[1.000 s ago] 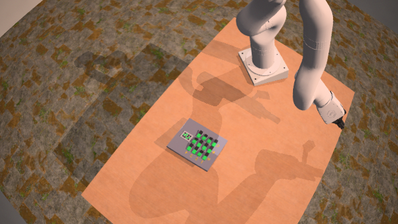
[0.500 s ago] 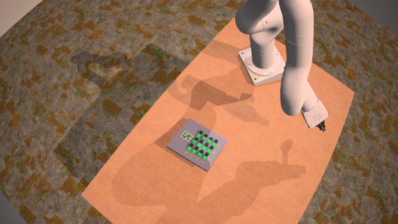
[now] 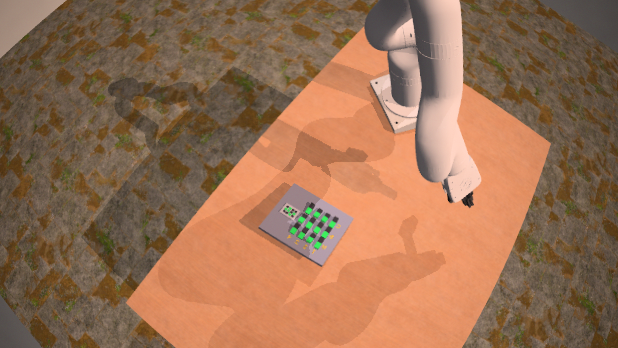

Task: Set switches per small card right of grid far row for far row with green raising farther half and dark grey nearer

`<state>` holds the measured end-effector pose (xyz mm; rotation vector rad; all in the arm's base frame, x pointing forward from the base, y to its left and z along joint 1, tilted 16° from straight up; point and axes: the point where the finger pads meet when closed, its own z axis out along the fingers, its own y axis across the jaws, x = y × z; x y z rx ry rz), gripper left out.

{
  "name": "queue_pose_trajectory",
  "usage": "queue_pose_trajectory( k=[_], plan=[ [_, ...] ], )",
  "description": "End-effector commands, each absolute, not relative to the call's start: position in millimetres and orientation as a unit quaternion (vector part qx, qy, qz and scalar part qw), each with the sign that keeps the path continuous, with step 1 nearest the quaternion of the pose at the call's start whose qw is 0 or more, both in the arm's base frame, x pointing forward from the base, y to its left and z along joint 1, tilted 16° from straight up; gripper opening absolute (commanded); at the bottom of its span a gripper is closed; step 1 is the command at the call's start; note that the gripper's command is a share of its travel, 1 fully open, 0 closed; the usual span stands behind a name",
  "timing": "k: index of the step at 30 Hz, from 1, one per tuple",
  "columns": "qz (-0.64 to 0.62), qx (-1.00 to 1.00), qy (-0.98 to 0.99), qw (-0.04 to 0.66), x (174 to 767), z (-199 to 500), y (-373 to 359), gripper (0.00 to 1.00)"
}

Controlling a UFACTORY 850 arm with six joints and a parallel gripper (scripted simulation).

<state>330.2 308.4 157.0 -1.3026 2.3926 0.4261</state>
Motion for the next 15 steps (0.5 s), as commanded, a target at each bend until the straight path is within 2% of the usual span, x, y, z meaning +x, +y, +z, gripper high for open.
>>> queue_pose_trajectory(
  k=[1,2,6,7,15],
  plan=[
    [0.118,-0.493,0.842,0.184,343,160,282,0.0],
    [0.083,-0.516,0.833,0.183,355,162,257,0.0],
    [0.083,-0.516,0.833,0.183,355,162,257,0.0],
    [0.049,-0.536,0.823,0.182,367,165,232,0.0],
    [0.016,-0.555,0.812,0.18,378,168,208,0.0]
  ],
)
